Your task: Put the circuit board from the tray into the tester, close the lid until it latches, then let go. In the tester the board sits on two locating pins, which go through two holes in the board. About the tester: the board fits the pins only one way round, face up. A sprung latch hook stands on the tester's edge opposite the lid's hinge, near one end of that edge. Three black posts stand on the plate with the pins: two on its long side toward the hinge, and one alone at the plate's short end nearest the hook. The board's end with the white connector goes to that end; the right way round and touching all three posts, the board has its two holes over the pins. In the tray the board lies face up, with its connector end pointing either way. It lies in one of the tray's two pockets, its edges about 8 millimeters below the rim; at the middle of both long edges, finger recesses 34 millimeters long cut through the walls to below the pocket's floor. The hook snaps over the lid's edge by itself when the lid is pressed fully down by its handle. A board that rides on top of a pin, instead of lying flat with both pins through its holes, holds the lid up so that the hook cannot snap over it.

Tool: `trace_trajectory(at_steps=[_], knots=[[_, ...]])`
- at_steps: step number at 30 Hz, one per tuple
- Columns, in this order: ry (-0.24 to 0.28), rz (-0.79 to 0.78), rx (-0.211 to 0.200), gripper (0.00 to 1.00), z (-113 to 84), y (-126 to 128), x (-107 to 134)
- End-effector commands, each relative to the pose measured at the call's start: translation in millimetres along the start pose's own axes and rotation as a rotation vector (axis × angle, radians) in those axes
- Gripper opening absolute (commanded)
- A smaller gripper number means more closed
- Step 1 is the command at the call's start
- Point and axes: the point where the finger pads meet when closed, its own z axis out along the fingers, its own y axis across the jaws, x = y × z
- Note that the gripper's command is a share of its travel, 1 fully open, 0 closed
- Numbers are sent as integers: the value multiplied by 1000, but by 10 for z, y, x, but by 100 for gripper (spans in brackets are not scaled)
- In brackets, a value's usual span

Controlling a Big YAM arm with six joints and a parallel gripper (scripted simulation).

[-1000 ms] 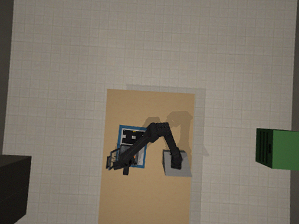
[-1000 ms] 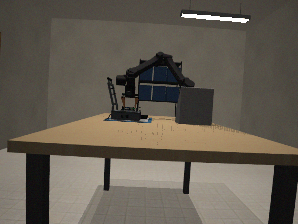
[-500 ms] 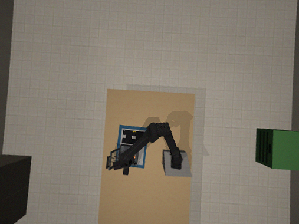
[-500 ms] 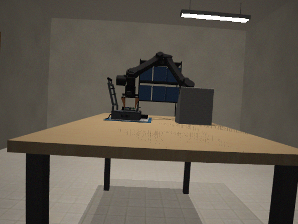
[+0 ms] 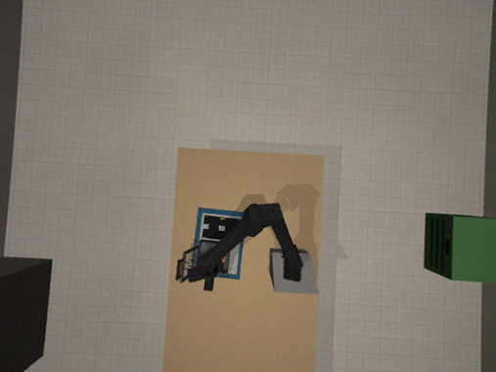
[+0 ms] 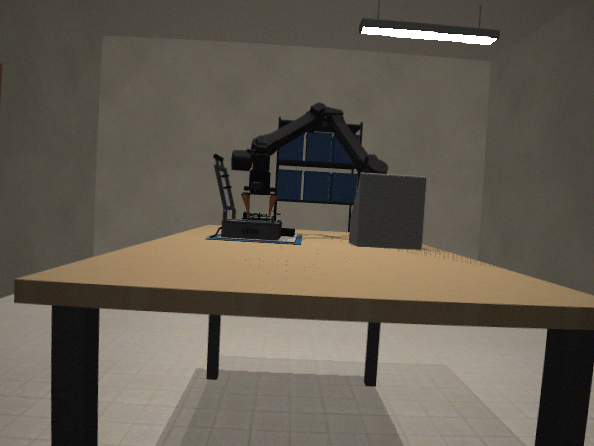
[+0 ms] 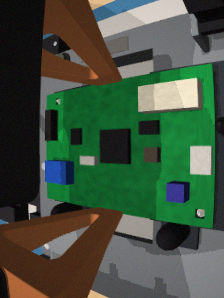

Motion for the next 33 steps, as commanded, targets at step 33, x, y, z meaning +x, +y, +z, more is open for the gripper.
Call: trace_trajectory(at_steps=[33], knots=[[-9, 36, 29, 72, -27, -230, 46]])
